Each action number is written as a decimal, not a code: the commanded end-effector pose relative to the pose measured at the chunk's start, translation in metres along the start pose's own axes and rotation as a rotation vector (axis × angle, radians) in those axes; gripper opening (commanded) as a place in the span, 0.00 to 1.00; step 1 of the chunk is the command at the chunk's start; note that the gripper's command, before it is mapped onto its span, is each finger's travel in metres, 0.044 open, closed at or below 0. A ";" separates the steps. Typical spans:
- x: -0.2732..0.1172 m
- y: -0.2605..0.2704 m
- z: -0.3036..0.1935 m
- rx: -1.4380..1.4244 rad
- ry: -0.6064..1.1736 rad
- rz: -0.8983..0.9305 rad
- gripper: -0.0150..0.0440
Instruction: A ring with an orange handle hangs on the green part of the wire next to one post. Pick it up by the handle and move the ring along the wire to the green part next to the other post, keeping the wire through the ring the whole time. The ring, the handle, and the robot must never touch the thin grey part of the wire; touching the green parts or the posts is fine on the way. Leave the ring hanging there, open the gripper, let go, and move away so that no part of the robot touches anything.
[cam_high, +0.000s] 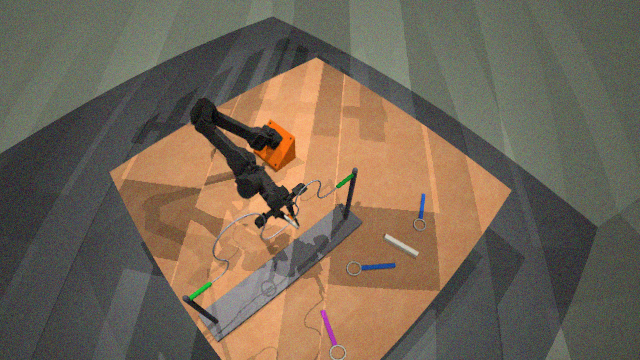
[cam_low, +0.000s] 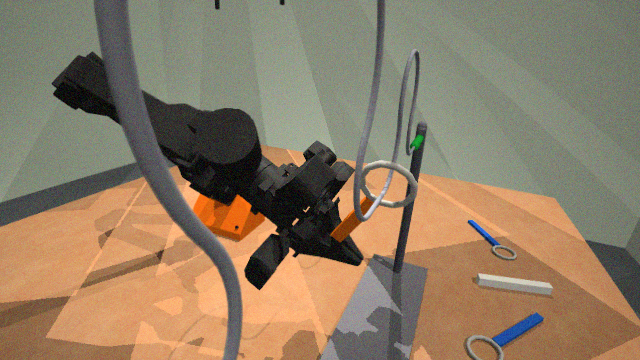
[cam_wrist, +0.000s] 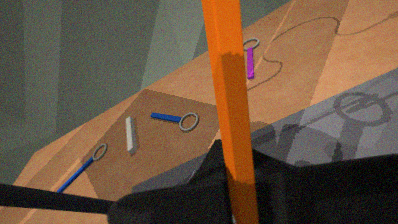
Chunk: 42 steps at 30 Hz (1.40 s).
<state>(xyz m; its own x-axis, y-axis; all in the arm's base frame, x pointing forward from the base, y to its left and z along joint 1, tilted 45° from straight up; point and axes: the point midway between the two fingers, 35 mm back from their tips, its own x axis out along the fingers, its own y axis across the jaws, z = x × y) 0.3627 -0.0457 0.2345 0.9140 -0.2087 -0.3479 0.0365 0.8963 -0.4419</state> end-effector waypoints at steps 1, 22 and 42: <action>-0.002 0.014 0.000 0.077 0.010 0.044 0.00; -0.024 0.085 0.023 0.526 0.068 0.300 0.00; -0.056 0.129 0.071 0.949 0.122 0.540 0.00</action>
<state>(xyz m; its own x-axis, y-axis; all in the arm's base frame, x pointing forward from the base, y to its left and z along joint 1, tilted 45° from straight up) 0.3459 0.1003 0.2477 0.8644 0.2743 -0.4215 -0.0095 0.8469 0.5317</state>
